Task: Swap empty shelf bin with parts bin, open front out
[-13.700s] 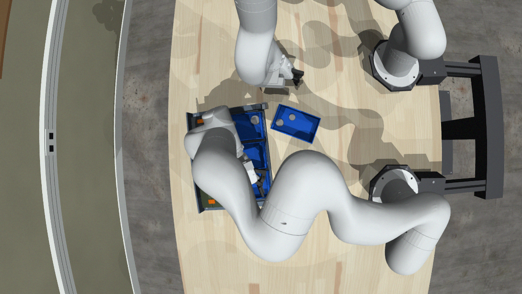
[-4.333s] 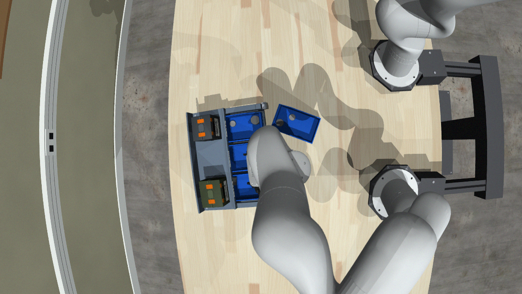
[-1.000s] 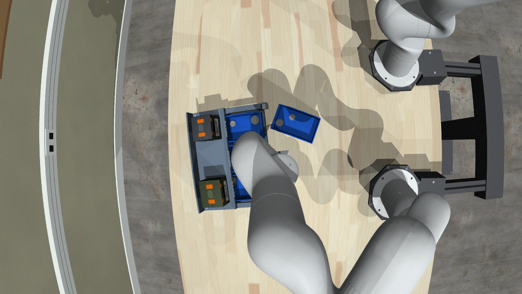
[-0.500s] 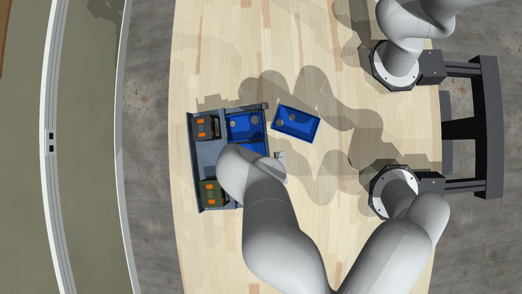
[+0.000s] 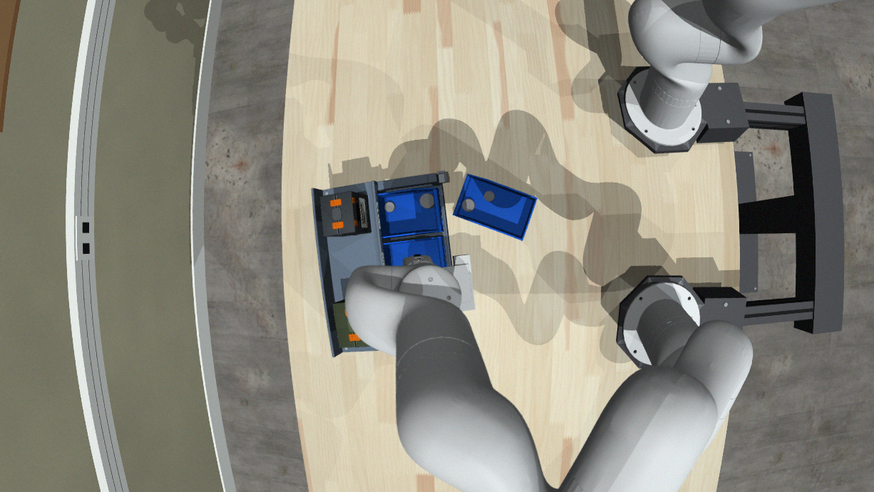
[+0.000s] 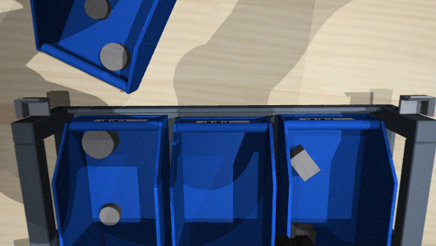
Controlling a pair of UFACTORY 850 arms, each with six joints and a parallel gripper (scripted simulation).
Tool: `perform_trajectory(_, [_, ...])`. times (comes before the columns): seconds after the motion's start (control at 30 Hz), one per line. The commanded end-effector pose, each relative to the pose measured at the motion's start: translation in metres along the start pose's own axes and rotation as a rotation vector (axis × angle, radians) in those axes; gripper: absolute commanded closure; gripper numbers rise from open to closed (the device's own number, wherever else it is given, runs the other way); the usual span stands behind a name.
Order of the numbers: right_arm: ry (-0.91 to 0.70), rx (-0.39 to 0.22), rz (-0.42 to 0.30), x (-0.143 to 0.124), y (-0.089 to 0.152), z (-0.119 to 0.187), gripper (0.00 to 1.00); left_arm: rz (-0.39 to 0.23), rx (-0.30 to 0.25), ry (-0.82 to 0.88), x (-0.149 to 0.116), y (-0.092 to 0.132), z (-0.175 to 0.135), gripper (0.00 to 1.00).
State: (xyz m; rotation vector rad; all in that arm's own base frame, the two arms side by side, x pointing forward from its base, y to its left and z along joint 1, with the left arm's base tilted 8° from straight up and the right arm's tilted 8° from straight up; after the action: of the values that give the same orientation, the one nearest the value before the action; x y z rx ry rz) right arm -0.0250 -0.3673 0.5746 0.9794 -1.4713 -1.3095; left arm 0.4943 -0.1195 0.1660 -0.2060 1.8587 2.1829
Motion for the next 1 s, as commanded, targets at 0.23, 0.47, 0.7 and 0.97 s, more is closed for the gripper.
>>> perform_trajectory(0.23, [0.000, 0.001, 0.002, 0.0003, 0.0009, -0.0001, 0.00, 0.132, 0.014, -0.004, -0.0089, 0.0001, 0.0010, 1.00])
perform_trajectory(0.47, [0.000, 0.001, 0.002, 0.0003, 0.0009, -0.0001, 0.00, 0.168, 0.023, -0.004, -0.0110, -0.0002, 0.0016, 1.00])
perform_trajectory(0.7, [0.000, 0.001, 0.002, 0.0003, 0.0009, -0.0001, 0.00, 0.208, 0.032, -0.004, -0.0134, -0.0007, 0.0022, 1.00])
perform_trajectory(0.97, [0.000, 0.001, 0.002, 0.0003, 0.0009, -0.0001, 0.00, 0.227, 0.036, -0.004, -0.0145, -0.0010, 0.0024, 1.00])
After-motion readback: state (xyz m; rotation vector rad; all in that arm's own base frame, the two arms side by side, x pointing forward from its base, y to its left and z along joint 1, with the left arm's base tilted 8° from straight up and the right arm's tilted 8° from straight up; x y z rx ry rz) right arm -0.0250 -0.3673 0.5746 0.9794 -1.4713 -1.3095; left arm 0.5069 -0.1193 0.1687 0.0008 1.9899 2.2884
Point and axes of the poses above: on each arm, the point where the finger pads meet when closed, its own y axis back along the fingers, its own z axis across the jaws, x = y × z, the point moved 6 cm from there along y, back along the fingers, and after that the axes turned 12 degrees about -y, right-handed, at the moved point
